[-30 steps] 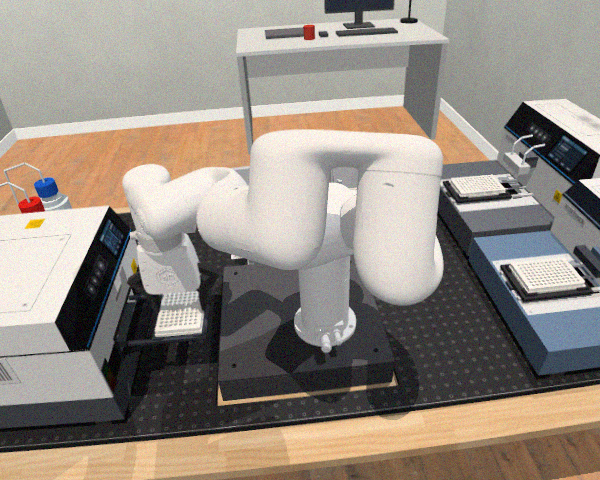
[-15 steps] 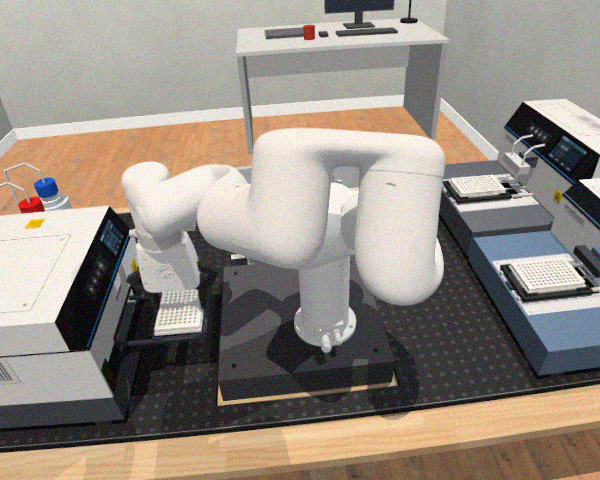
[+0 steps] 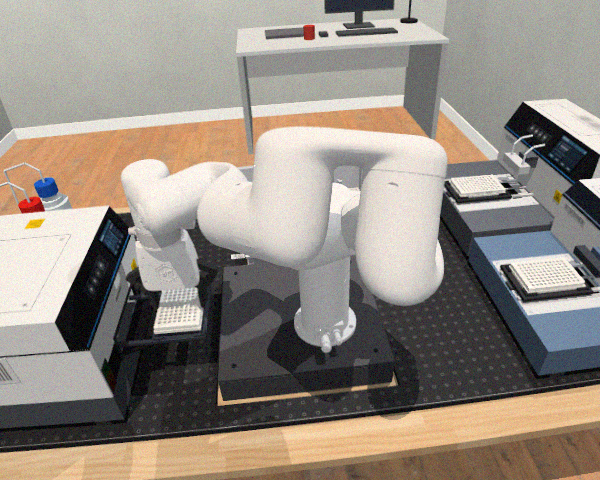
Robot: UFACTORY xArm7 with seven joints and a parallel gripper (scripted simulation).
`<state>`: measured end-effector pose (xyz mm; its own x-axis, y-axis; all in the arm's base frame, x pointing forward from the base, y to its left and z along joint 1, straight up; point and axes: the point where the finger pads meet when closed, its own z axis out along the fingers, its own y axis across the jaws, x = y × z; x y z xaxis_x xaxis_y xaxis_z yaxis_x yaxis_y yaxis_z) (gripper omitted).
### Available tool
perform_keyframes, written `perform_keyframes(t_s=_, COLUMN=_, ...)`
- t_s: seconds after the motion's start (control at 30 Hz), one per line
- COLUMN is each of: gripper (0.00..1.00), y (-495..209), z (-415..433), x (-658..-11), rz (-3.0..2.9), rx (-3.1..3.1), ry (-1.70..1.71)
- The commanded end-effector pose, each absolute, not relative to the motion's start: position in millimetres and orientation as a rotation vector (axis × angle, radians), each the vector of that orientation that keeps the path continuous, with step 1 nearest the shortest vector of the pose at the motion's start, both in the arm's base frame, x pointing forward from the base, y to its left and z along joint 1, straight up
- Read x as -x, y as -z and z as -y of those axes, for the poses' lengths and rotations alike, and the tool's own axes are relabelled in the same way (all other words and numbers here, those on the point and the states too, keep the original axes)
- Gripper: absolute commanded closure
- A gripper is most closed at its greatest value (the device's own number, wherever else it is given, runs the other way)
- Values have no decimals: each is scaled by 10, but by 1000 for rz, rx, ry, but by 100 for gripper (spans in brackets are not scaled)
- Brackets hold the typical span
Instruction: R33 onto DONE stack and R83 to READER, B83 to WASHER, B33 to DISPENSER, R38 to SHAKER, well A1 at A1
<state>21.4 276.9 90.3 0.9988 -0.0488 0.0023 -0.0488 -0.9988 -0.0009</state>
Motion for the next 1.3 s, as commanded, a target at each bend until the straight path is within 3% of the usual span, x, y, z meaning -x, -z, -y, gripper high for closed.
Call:
perform_keyframes(t_s=0.0, gripper=100, y=-918, z=-2777, x=-214, rz=-76, rx=3137, ry=3)
perform_keyframes(t_s=1.27, gripper=100, y=-1359, z=-2777, x=-213, rz=-76, rx=3137, ry=4)
